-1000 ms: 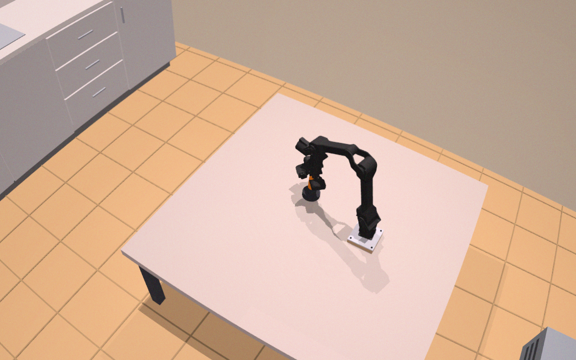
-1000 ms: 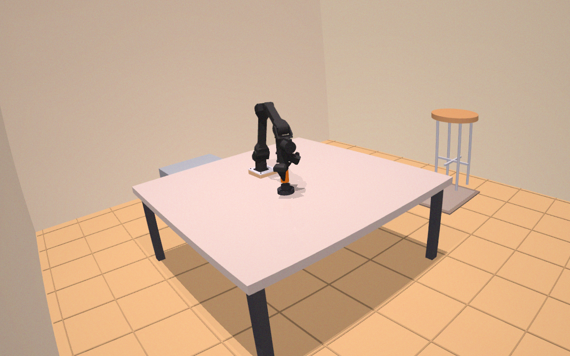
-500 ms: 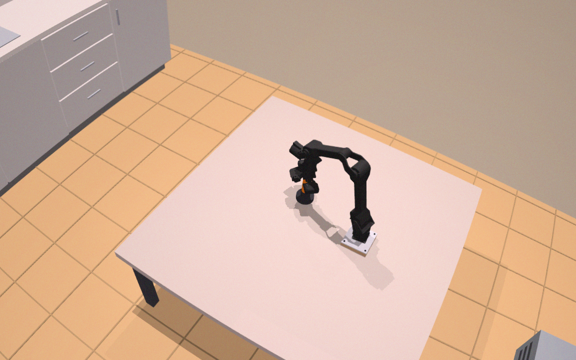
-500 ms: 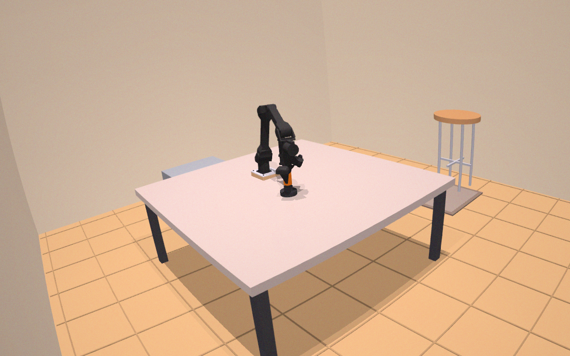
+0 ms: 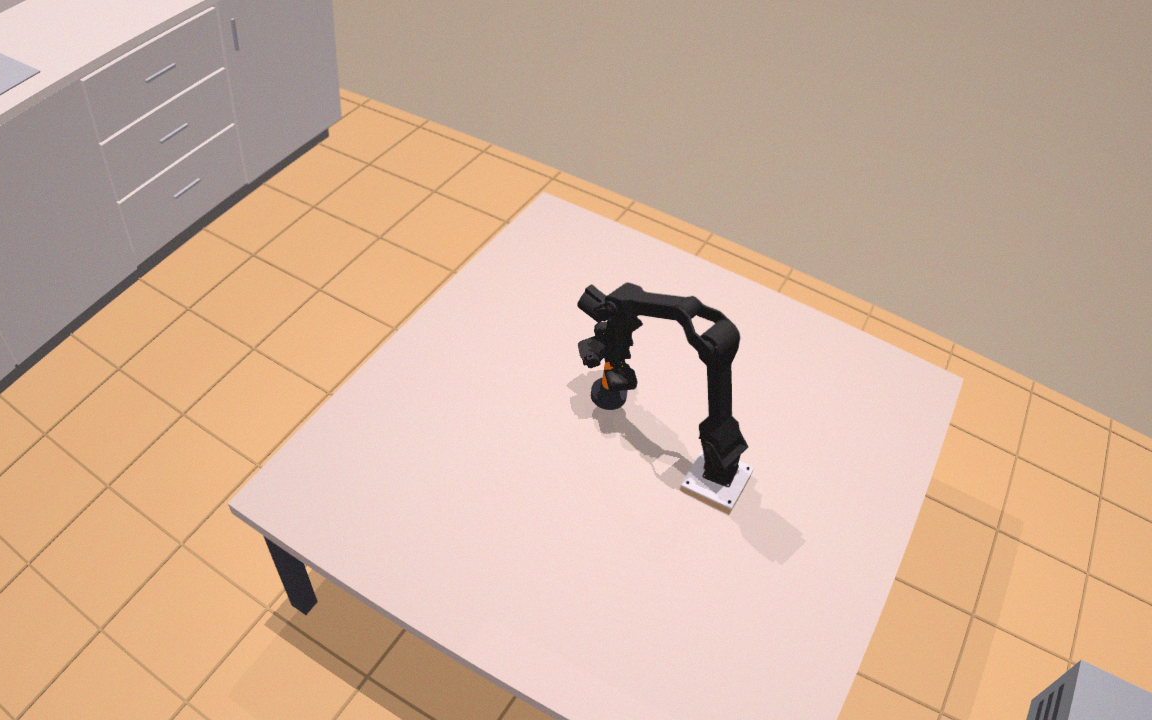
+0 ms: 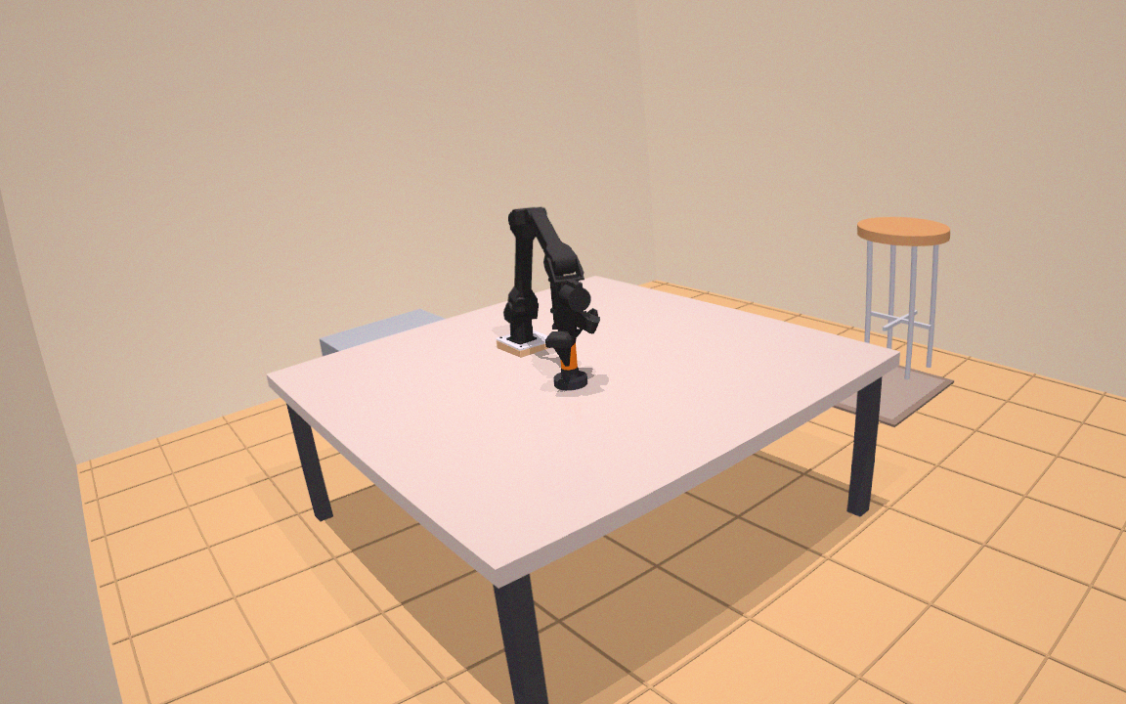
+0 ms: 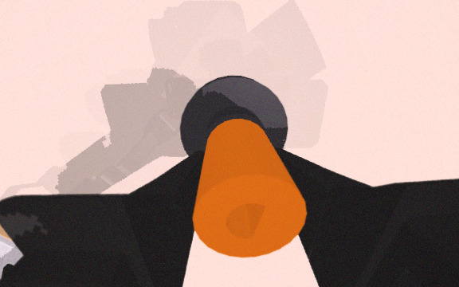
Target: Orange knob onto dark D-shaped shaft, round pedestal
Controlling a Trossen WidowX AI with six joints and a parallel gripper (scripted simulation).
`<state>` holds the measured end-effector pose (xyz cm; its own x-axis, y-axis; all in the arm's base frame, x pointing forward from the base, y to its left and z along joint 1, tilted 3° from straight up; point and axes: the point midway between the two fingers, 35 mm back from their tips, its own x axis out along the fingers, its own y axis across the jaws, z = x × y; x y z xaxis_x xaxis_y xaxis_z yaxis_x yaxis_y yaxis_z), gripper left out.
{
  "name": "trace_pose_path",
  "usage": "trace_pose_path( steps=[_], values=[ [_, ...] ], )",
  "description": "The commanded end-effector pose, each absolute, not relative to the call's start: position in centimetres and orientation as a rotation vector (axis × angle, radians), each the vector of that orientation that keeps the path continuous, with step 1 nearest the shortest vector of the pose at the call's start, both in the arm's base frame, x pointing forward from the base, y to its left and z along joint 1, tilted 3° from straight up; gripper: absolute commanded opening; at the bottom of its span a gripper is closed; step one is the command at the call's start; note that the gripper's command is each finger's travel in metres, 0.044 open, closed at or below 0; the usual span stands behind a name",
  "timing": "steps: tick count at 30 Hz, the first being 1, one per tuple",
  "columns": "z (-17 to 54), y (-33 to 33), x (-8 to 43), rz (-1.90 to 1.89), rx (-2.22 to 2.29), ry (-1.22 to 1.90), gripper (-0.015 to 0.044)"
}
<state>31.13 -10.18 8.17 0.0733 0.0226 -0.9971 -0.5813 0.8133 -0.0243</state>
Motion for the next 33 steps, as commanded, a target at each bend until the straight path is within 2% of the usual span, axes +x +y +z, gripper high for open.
trace_pose_path(
  steps=[1, 14, 30, 31, 33],
  values=[
    [7.78, -10.08, 31.03, 0.509, -0.503, 1.436, 0.0],
    [7.94, -10.16, 31.1, 0.509, -0.512, 1.432, 0.0],
    [7.94, -10.16, 31.1, 0.509, -0.512, 1.432, 0.042],
    [7.94, -10.16, 31.1, 0.509, -0.512, 1.432, 0.044],
    [7.94, -10.16, 31.1, 0.509, -0.512, 1.432, 0.044]
  ],
)
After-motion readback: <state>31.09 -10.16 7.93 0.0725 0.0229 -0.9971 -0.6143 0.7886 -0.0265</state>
